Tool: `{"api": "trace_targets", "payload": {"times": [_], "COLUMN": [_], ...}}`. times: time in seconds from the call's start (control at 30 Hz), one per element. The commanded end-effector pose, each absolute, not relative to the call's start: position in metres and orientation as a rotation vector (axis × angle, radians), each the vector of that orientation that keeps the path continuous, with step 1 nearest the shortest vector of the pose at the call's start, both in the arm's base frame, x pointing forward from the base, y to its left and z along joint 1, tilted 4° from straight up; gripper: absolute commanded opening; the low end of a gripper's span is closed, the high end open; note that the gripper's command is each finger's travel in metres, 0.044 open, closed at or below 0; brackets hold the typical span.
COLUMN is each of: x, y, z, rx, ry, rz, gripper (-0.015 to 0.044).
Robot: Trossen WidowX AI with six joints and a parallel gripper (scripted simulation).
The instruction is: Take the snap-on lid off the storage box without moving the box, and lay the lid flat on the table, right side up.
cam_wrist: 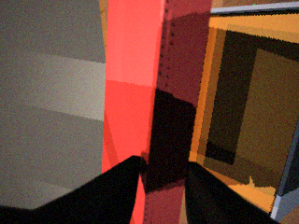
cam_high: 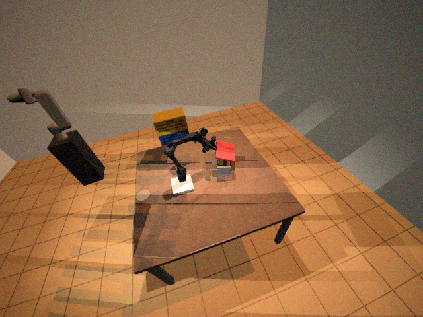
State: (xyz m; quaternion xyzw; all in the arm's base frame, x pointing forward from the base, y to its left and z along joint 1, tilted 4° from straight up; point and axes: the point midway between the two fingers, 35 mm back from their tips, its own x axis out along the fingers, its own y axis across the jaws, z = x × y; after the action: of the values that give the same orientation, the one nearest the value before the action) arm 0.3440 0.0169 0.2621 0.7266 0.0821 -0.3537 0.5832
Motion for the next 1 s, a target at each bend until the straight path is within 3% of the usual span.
{"api": "trace_targets", "payload": {"times": [0.0, 0.97], "x": [0.345, 0.318], "y": [0.017, -0.035], "z": [0.267, 0.257], "rx": [1.697, 1.692], "ry": [0.19, 0.189], "rz": [-0.815, -0.817], "gripper": [0.0, 0.0]}}
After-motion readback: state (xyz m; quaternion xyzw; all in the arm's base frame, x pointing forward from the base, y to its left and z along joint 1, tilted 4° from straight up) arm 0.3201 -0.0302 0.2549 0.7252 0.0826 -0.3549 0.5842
